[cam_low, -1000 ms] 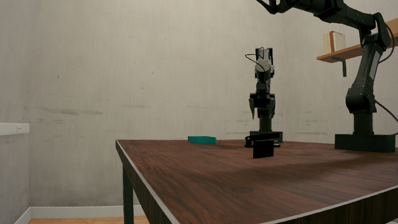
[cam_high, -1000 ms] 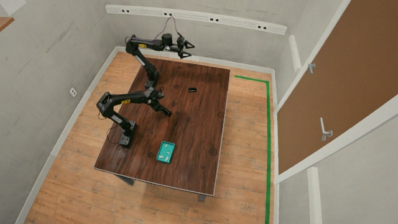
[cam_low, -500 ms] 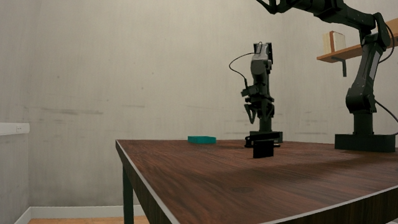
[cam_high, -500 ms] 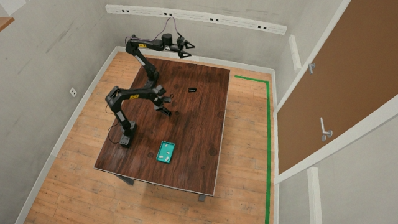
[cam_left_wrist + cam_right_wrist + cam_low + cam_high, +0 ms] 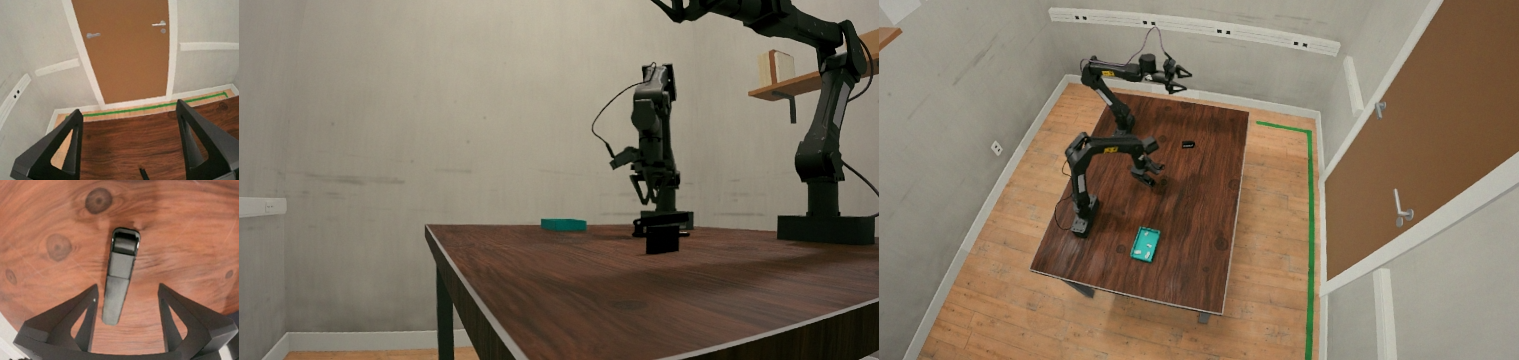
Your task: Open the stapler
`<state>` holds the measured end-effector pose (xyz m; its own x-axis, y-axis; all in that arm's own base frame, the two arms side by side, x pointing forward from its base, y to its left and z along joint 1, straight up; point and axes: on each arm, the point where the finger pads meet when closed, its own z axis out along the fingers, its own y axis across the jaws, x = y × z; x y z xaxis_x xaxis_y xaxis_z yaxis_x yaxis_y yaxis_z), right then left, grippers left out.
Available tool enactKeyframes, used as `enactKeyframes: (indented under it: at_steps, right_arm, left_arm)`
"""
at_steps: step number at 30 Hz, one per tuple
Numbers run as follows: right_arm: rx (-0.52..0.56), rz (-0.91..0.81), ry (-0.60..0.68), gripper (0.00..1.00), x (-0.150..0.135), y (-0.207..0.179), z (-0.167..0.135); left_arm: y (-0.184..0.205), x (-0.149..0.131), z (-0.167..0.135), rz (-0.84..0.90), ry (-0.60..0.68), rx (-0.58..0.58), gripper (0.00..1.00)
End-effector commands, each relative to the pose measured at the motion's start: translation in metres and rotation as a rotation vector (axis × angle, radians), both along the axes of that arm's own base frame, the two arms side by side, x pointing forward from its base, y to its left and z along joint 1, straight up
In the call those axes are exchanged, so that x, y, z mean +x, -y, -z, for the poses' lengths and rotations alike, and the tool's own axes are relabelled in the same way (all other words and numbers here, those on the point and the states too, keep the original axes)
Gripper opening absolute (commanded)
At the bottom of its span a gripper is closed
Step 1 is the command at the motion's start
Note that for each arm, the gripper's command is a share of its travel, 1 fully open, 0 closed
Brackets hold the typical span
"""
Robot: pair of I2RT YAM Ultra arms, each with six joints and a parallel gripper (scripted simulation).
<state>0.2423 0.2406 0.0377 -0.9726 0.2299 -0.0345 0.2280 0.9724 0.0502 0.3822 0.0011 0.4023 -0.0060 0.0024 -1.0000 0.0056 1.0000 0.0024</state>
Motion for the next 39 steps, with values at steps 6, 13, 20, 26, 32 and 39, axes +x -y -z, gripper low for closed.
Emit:
enactKeyframes:
  at_steps: [6, 13, 20, 26, 32, 39]
  right_arm:
    - [-0.026, 0.205, -0.041, 0.62, 0.019, -0.007, -0.003]
    - [-0.018, 0.2, -0.033, 0.62, 0.02, -0.009, -0.007]
    - [-0.027, 0.202, -0.041, 0.62, 0.021, -0.008, 0.007]
    - [-0.022, 0.202, -0.036, 0.62, 0.023, -0.01, 0.015]
    - [-0.03, 0.202, -0.044, 0.62, 0.021, -0.008, 0.024]
    - [-0.032, 0.202, -0.045, 0.62, 0.02, -0.007, 0.035]
  left_arm:
    - [0.0, -0.001, -0.009, -0.006, 0.016, -0.002, 1.0]
    - [0.0, -0.001, -0.009, -0.006, 0.016, -0.002, 1.0]
    - [0.0, -0.001, -0.009, -0.006, 0.016, -0.002, 1.0]
    - [0.0, -0.001, -0.009, -0.006, 0.016, -0.002, 1.0]
    - [0.0, -0.001, -0.009, -0.006, 0.016, -0.002, 1.0]
    - [0.0, -0.001, -0.009, -0.006, 0.016, -0.002, 1.0]
